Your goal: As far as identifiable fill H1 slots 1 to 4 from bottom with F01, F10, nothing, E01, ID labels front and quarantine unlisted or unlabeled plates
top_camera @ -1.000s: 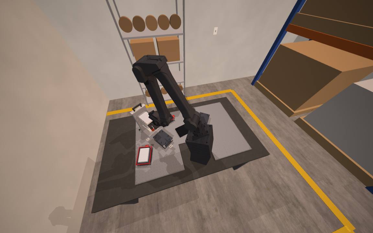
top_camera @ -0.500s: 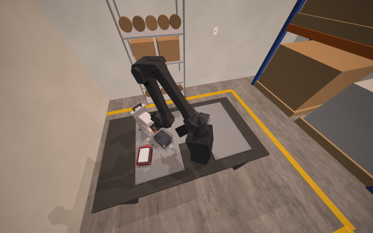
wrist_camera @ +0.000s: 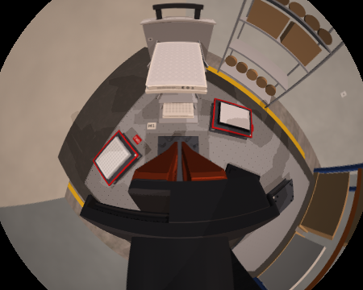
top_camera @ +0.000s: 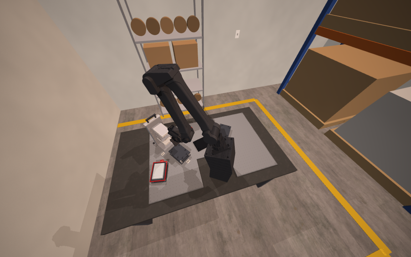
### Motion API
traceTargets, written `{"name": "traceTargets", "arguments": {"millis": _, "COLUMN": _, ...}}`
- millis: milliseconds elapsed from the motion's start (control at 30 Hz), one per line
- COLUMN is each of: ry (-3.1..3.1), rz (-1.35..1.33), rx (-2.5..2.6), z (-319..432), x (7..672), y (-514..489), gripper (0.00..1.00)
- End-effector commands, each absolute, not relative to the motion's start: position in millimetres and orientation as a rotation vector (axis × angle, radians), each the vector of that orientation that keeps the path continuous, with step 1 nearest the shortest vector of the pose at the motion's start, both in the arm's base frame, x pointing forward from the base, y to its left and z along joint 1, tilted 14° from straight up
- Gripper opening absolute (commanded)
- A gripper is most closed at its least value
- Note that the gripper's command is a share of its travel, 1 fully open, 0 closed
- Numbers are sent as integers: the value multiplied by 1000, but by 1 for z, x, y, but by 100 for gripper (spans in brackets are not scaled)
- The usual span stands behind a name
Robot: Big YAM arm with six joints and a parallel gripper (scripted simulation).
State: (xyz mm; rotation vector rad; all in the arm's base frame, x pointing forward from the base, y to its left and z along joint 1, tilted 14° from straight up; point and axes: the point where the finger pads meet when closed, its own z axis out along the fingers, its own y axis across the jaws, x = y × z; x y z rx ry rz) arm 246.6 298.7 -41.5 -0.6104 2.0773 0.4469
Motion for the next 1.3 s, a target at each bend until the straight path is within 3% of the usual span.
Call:
{"name": "traceTargets", "arguments": {"millis": 0, "ry": 2066, "rz": 464, "rx": -599, "z": -38, "x": 246, "y": 301, "gripper": 0}}
{"name": "traceTargets", "arguments": {"millis": 1267, "ry": 2058, "rz": 459, "rx": -596, "z": -32, "x": 260, "y": 308, "gripper": 0}}
